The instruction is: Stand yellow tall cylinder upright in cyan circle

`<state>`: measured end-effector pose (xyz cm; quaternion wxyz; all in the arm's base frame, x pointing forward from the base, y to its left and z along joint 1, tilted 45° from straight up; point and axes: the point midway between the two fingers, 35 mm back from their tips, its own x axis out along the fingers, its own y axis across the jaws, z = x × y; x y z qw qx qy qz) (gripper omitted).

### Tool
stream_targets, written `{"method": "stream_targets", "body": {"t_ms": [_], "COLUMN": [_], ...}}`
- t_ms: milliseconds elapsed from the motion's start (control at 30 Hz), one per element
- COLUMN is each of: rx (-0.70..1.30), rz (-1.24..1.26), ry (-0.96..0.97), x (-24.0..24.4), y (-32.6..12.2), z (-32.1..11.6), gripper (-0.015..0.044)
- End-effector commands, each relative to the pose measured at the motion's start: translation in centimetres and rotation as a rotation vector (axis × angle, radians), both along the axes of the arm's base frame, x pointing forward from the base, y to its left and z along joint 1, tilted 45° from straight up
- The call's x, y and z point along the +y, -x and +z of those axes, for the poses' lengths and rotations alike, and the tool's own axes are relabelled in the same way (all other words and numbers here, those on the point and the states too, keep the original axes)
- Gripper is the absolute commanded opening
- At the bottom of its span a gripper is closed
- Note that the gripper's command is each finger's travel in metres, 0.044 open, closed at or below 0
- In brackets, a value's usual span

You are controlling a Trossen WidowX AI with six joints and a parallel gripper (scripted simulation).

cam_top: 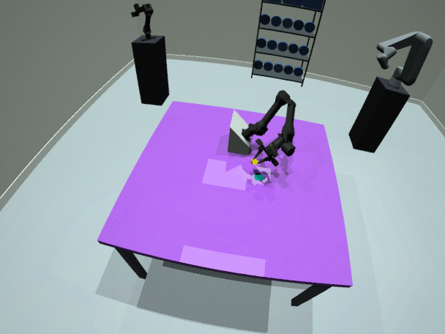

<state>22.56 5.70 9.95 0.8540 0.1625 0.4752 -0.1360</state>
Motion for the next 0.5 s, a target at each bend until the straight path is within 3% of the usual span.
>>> {"method": "stream_targets", "body": {"t_ms": [0,467], "rx": [-0.032,-0.123], "rz": [-0.02,-0.059], "ry": [0.007,0.009], "x": [-0.14,-0.03], "y": [0.04,-0.05], "z": [0.01,0.44], "gripper": [0.0105,0.0105]}}
